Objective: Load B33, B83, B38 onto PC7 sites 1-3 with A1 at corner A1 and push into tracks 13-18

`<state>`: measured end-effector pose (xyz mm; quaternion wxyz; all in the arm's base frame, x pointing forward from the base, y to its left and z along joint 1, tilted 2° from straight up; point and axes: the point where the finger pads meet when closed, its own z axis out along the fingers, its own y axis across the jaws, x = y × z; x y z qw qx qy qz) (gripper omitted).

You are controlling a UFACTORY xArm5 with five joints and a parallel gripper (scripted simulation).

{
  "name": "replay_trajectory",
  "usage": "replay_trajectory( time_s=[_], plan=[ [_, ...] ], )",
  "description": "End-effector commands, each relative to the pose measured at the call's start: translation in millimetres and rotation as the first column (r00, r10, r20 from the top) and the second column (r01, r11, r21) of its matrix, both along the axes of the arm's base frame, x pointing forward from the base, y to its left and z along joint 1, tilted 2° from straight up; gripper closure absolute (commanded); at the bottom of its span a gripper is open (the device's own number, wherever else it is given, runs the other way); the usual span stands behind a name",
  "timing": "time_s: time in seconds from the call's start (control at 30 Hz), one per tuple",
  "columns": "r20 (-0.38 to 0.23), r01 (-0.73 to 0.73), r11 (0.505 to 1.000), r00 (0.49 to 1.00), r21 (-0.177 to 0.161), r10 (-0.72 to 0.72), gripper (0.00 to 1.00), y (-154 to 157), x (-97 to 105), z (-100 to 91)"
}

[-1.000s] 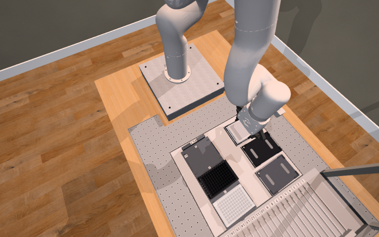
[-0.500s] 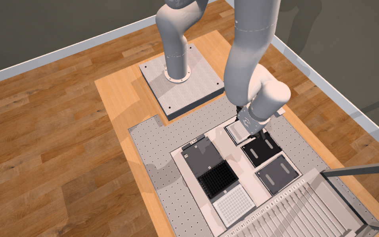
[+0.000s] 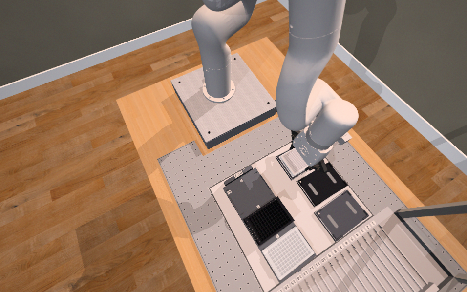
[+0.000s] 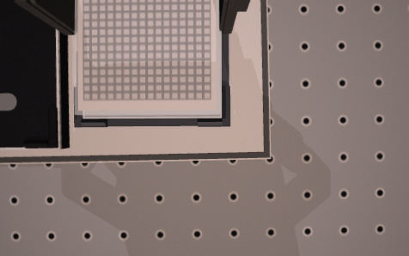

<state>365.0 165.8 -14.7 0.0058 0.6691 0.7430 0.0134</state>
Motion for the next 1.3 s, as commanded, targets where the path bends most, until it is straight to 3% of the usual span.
replay_trajectory(
  time_s=[0.0,1.27],
  plan=[
    [0.004,0.000,1.000,1.000,-0.001,0.000,1.00,0.6,1.2,1.0],
    [0.004,0.000,1.000,1.000,-0.001,0.000,1.00,0.5,1.0,7.0]
  ],
)
